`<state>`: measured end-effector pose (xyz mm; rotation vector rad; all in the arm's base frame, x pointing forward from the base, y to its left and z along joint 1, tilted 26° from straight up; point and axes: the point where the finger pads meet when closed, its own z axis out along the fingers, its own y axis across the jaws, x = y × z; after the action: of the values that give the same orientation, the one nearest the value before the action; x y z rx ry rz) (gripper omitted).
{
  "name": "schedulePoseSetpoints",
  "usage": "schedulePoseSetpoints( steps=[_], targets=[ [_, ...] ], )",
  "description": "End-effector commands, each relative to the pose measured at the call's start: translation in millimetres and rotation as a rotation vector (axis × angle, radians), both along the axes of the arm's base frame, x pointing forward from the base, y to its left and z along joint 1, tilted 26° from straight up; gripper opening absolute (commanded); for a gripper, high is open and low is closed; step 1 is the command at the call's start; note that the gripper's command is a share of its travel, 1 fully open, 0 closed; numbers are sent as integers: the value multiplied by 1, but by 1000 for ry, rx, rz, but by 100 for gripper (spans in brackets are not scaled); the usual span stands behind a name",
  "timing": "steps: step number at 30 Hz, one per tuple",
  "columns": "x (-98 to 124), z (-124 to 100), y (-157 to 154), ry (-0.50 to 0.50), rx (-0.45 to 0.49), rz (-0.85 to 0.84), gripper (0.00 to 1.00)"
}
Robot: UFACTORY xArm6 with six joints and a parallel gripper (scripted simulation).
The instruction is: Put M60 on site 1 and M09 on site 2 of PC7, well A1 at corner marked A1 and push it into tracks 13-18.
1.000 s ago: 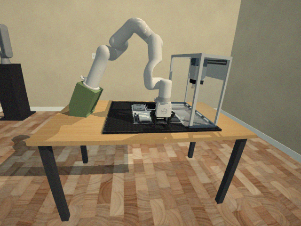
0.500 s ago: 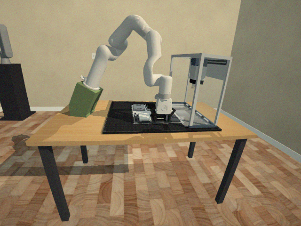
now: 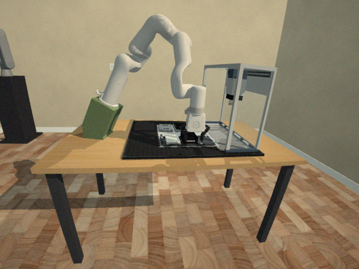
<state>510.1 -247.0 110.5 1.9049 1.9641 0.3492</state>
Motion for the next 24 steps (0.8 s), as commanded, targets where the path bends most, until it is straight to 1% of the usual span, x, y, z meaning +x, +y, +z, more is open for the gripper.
schedulePoseSetpoints(
  steps=[1,24],
  targets=[
    [-2,7,0,-3,-2,0,100],
    [-17,38,3,-3,-2,0,100]
  ],
)
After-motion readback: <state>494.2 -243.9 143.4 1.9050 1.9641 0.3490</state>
